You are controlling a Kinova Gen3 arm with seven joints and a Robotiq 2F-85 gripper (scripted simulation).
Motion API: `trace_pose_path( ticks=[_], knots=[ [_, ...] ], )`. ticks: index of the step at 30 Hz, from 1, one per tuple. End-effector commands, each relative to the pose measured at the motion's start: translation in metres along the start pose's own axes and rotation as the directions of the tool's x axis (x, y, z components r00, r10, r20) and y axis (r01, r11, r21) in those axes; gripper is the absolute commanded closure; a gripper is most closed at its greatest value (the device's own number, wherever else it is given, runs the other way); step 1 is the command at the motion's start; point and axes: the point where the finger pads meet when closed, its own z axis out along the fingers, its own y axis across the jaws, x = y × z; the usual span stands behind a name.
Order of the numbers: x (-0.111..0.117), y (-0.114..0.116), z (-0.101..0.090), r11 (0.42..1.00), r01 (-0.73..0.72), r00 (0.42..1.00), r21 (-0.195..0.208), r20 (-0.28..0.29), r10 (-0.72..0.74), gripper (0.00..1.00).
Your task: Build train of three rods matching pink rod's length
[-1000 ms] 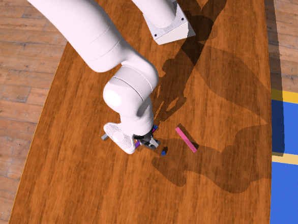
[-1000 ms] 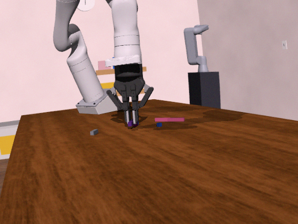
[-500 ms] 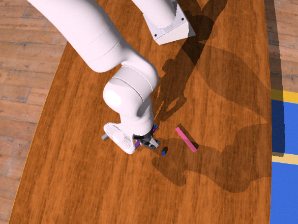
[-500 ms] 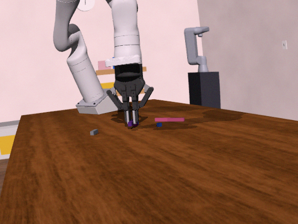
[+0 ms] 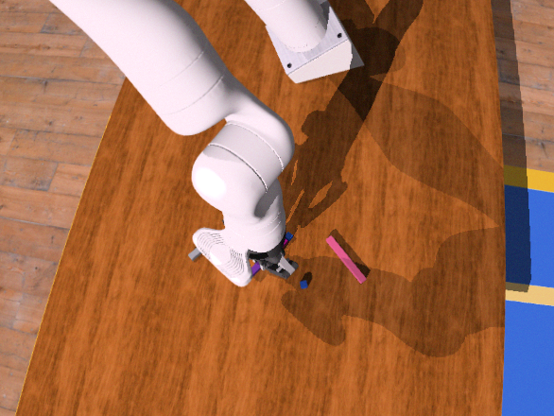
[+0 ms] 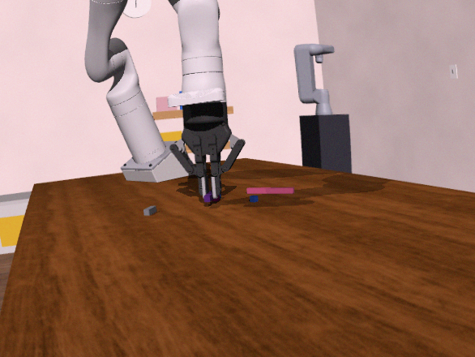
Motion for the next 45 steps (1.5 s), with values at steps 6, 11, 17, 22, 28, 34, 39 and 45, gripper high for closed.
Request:
trace_pose_path(
  ticks=[6,11,17,22,28,34,39,45],
  knots=[
    [-0.0001,-0.0002,0.0043,1.000,0.000,1.000,0.000,0.000,0.000,0.95],
    [-0.0001,-0.0002,0.0083,1.000,0.000,1.000,0.000,0.000,0.000,0.95],
    [-0.0001,-0.0002,0.0100,1.000,0.000,1.000,0.000,0.000,0.000,0.95],
    [-0.0001,-0.0002,0.0101,1.000,0.000,1.000,0.000,0.000,0.000,0.95],
    [-0.0001,-0.0002,0.0101,1.000,0.000,1.000,0.000,0.000,0.000,0.95],
    [-0.0001,-0.0002,0.0101,1.000,0.000,1.000,0.000,0.000,0.000,0.95],
    [-0.0001,-0.0002,0.0101,1.000,0.000,1.000,0.000,0.000,0.000,0.95],
    [-0.0001,-0.0002,0.0101,1.000,0.000,1.000,0.000,0.000,0.000,0.95]
  ],
)
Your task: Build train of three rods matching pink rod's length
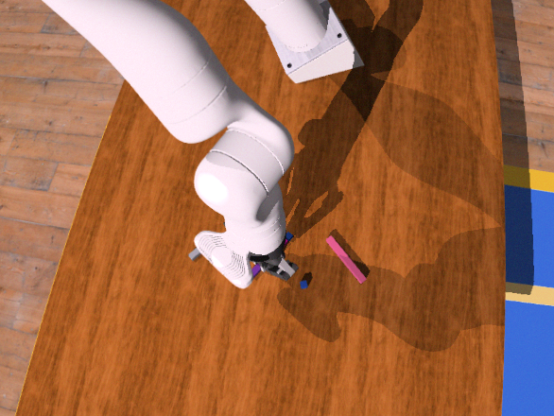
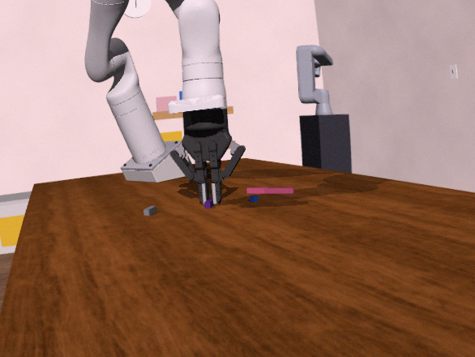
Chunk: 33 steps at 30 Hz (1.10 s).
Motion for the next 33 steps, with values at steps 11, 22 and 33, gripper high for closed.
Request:
trace_pose_path(
  ticks=[11,22,33],
  knots=[
    [0.0002,-0.0005,-0.0006,1.000,0.000,1.000,0.001,-0.001,0.000,0.92],
    [0.0002,-0.0005,-0.0006,1.000,0.000,1.000,0.001,-0.001,0.000,0.76],
    [0.0002,-0.0005,-0.0006,1.000,0.000,1.000,0.001,-0.001,0.000,0.76]
  ],
)
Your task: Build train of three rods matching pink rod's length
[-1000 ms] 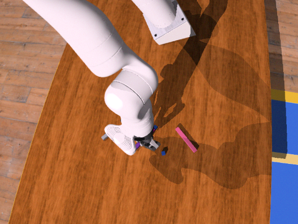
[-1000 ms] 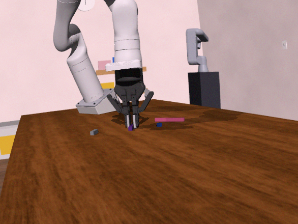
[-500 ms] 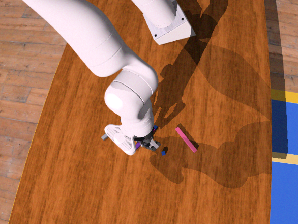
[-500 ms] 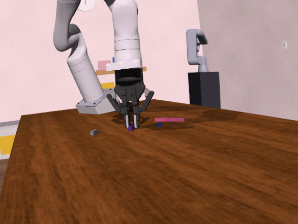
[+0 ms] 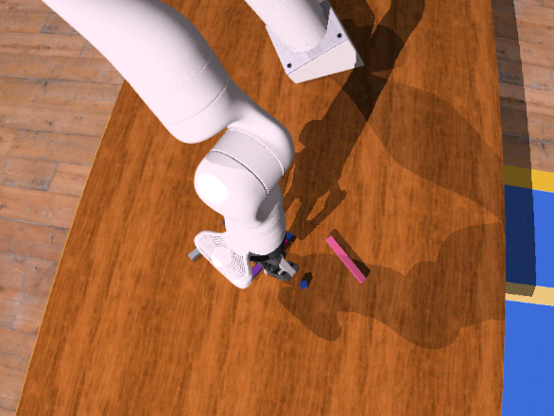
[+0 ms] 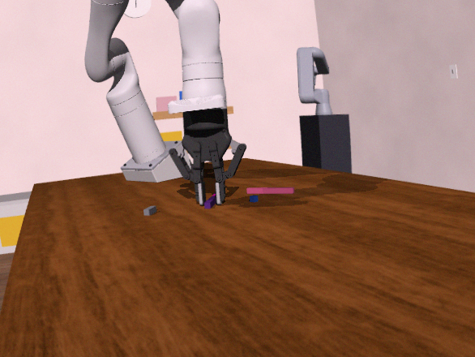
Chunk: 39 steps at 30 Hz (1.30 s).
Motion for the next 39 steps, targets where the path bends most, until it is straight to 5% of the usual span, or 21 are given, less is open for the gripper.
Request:
trace_pose_path(
  ticks=[1,10,23,33,34,39],
  knots=[
    [0.000,-0.001,-0.001,1.000,0.000,1.000,0.001,-0.001,0.000,0.76],
    [0.000,0.000,-0.014,1.000,0.000,1.000,0.001,-0.001,0.000,0.76],
    [0.000,0.000,-0.078,1.000,0.000,1.000,0.001,-0.001,0.000,0.76],
    [0.000,0.000,-0.091,1.000,0.000,1.000,0.001,-0.001,0.000,0.76],
    [0.000,0.000,-0.091,1.000,0.000,1.000,0.001,-0.001,0.000,0.00],
    [0.000,0.000,-0.091,1.000,0.000,1.000,0.001,-0.001,0.000,0.00]
  ],
)
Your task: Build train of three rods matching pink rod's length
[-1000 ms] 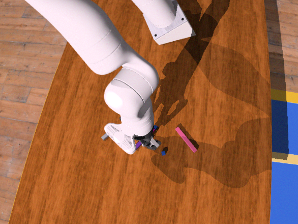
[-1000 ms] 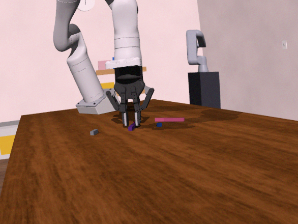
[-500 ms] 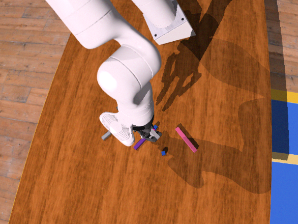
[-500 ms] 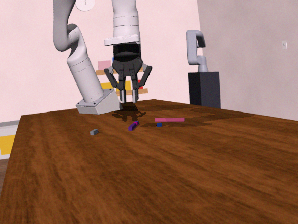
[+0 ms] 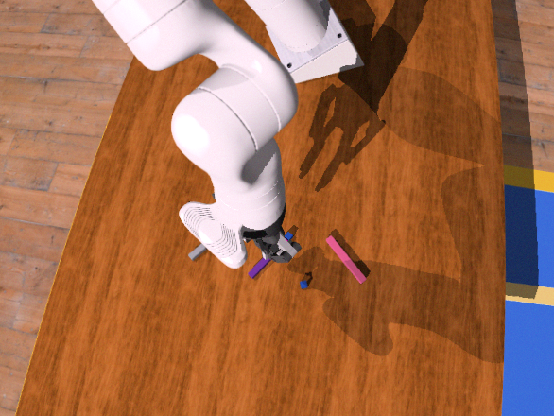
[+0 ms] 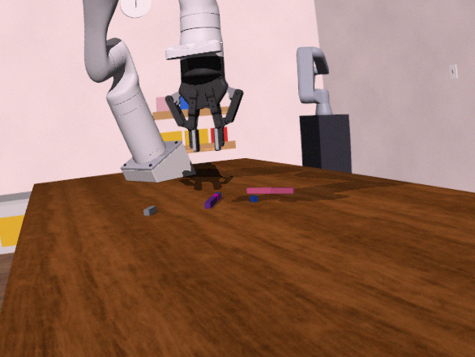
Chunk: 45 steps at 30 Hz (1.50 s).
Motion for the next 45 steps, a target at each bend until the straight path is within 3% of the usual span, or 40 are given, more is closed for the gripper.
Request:
trace_pose_path(
  ticks=[1,21,26,35,45],
  knots=[
    [0.000,-0.001,-0.001,1.000,0.000,1.000,0.002,-0.001,0.000,0.00],
    [0.000,-0.001,-0.004,1.000,0.000,1.000,0.002,-0.001,0.000,0.00],
    [0.000,0.000,-0.020,1.000,0.000,1.000,0.002,-0.001,0.000,0.00],
    [0.000,0.000,-0.068,1.000,0.000,1.000,0.002,-0.001,0.000,0.00],
    [0.000,0.000,-0.089,1.000,0.000,1.000,0.002,-0.001,0.000,0.00]
  ],
)
